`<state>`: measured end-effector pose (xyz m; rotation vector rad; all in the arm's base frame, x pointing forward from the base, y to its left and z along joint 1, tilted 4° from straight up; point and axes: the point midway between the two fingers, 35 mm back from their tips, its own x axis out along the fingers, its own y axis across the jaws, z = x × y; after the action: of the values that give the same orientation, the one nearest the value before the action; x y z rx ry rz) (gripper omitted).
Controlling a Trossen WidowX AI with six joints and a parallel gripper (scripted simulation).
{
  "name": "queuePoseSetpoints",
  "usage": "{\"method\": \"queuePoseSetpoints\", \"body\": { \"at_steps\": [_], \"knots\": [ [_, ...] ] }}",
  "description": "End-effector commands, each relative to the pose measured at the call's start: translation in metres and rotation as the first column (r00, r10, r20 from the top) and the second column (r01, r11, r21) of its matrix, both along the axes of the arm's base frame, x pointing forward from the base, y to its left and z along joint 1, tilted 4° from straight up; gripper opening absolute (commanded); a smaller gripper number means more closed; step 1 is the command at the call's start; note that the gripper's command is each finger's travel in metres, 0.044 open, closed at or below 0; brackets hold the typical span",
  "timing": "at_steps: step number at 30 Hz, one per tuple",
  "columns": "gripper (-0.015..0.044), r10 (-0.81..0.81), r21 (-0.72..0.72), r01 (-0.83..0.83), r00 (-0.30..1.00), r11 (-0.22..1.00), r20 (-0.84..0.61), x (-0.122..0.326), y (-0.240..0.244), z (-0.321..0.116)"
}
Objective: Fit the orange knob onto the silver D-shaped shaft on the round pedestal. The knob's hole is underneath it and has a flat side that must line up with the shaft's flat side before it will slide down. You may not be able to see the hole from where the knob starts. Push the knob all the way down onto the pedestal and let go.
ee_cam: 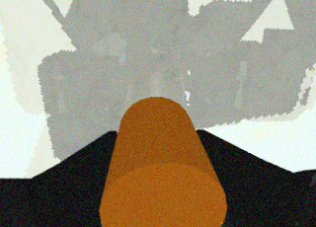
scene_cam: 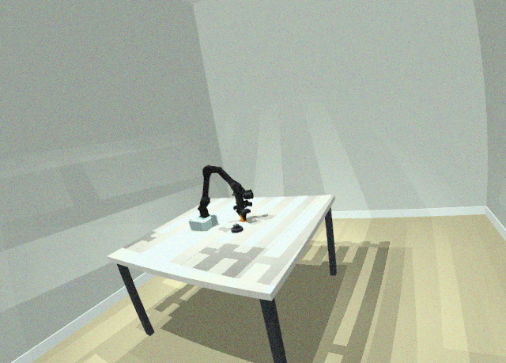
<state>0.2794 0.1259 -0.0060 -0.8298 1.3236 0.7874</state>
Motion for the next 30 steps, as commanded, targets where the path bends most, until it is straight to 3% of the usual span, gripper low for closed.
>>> {"method": "queuePoseSetpoints", "body": {
  "at_steps": [1,7,23,30],
  "knots": [
    [0.0079,0.000,0.000,0.000,1.000,1.000,0.000,0.000,0.000,0.000],
    [0.0236,0.000,0.000,0.000,1.000,1.000,0.000,0.000,0.000,0.000],
    [0.0240,0.000,0.000,0.000,1.000,1.000,0.000,0.000,0.000,0.000],
    [0.0424,0.004,0.003,-0.004,1.000,1.000,0.000,-0.006,-0.002,0.078]
  ]
}}
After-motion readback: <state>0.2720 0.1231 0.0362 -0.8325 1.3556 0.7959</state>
